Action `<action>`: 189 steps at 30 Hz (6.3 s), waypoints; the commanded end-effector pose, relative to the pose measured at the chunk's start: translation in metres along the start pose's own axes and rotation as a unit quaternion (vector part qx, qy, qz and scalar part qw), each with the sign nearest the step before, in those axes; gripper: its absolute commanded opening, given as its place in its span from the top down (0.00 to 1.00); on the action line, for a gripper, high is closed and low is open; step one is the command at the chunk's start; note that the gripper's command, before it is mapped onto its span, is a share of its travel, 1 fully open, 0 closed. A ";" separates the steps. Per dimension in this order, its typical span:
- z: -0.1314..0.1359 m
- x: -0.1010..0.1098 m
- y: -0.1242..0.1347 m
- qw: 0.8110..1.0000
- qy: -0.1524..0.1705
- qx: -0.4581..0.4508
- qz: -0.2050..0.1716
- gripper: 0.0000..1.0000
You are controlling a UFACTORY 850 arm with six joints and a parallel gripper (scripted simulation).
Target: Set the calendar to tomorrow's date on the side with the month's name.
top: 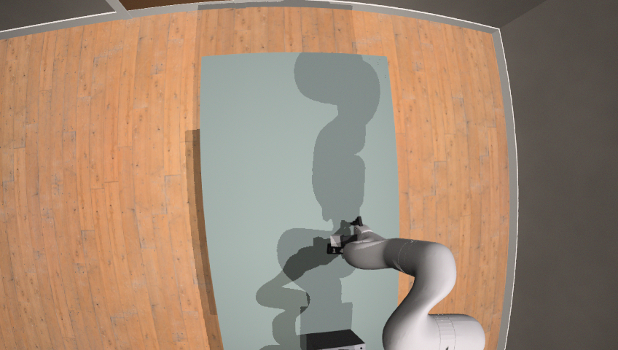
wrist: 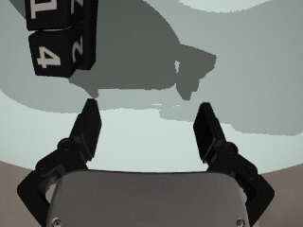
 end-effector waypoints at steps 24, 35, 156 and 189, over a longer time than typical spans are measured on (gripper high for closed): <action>0.001 0.013 0.000 1.000 0.001 0.000 0.000 0.00; 0.001 0.032 -0.001 1.000 0.001 0.000 0.000 0.00; -0.012 0.013 -0.148 1.000 0.001 0.000 0.000 0.00; -0.012 0.013 -0.148 1.000 0.001 0.000 0.000 0.00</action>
Point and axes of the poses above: the point where the finger pads meet when closed, its own x axis back along the fingers, its own z axis across the jaws, y = z × x, the point moved 9 cm from there along x, back along the fingers, and after that the axes turned 10 degrees about x, right-handed, at the moved point
